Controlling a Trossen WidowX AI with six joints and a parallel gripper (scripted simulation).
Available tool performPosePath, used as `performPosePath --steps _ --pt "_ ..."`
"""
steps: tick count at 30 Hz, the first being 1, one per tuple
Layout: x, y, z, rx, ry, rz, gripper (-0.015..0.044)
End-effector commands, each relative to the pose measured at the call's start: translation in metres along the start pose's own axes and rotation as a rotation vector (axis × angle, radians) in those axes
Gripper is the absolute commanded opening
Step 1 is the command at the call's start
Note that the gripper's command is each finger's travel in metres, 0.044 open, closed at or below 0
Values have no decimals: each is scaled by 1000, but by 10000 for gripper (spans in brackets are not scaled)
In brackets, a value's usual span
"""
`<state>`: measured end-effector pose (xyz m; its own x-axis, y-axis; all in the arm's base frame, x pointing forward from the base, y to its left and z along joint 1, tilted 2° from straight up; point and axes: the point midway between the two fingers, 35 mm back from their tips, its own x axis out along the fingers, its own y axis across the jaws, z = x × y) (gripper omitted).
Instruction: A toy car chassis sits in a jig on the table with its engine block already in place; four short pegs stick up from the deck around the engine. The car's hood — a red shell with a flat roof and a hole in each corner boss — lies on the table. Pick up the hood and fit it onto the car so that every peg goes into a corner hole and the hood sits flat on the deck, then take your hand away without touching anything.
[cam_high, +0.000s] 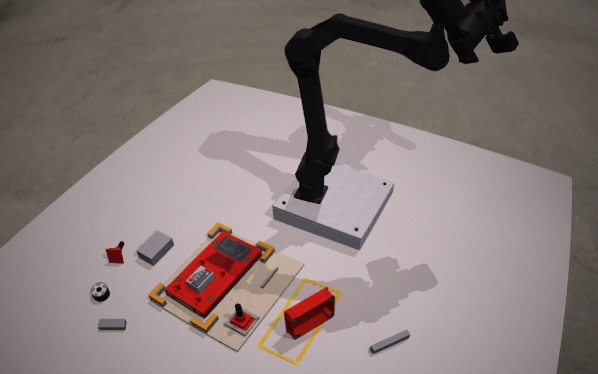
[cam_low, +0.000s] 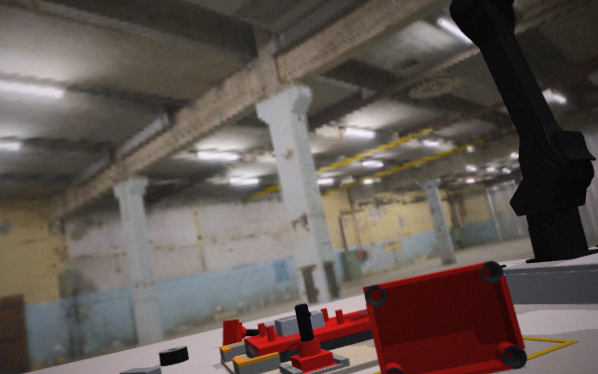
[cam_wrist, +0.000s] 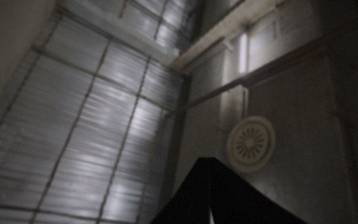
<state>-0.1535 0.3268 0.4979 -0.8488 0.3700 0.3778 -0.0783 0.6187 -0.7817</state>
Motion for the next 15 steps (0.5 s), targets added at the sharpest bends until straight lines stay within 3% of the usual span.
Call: performPosePath --steps 1,15 --pt "-16 24 -27 145 106 80 0" --pt "-96 95 -97 631 503 257 0"
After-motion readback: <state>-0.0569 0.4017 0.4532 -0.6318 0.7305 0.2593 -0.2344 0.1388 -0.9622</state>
